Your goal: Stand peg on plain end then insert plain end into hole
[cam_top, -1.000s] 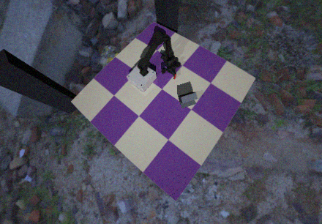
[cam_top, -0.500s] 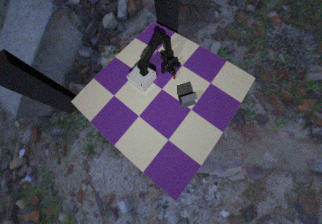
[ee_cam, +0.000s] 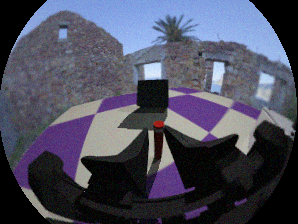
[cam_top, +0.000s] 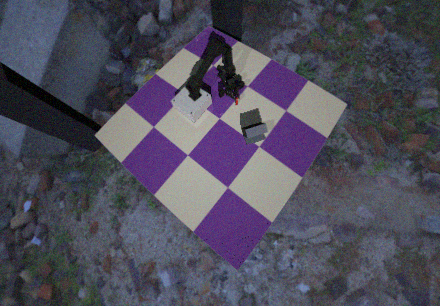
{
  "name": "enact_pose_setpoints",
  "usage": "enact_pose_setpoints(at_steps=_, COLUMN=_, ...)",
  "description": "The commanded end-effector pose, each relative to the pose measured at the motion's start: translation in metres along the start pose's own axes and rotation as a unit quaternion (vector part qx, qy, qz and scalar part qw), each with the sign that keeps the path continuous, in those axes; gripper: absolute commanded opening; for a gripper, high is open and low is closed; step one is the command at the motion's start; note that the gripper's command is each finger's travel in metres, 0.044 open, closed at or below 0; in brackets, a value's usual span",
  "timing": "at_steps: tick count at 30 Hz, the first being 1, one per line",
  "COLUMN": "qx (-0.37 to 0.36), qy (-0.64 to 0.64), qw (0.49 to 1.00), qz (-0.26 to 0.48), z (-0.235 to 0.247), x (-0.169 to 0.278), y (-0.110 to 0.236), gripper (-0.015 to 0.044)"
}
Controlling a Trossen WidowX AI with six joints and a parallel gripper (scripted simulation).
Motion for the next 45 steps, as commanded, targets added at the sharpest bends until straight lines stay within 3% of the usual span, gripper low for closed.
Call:
enact_pose_setpoints(at_steps=1, qx=0.000, qy=0.000, qw=1.000, qz=0.000, z=0.000, x=0.000, y=0.000, gripper=0.0130)
enact_pose_setpoints(at_steps=21, qx=0.000, qy=0.000, qw=1.000, qz=0.000, z=0.000, x=0.000, y=0.000, gripper=0.0130)
enact_pose_setpoints(at_steps=33, qx=0.000, qy=0.000, qw=1.000, qz=0.000, z=0.000, x=0.000, y=0.000, gripper=0.0440)
enact_pose_setpoints(at_steps=42, qx=0.000, qy=0.000, qw=1.000, qz=0.000, z=0.000, x=-0.002, y=0.000, gripper=0.0440)
enact_pose_setpoints(at_steps=45, qx=0.000, qy=0.000, qw=1.000, qz=0.000, z=0.003, x=-0.032, y=0.006, gripper=0.0440)
Point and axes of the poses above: the point midway between the two fingers, 35 mm back from their tips, its own y axis back along the fingers, its own z axis across the jaws, x = y × z, the point moved 5 cm from there along y, back along the fingers, and after that the axes turned 4 degrees about y, right-handed, at the moved point
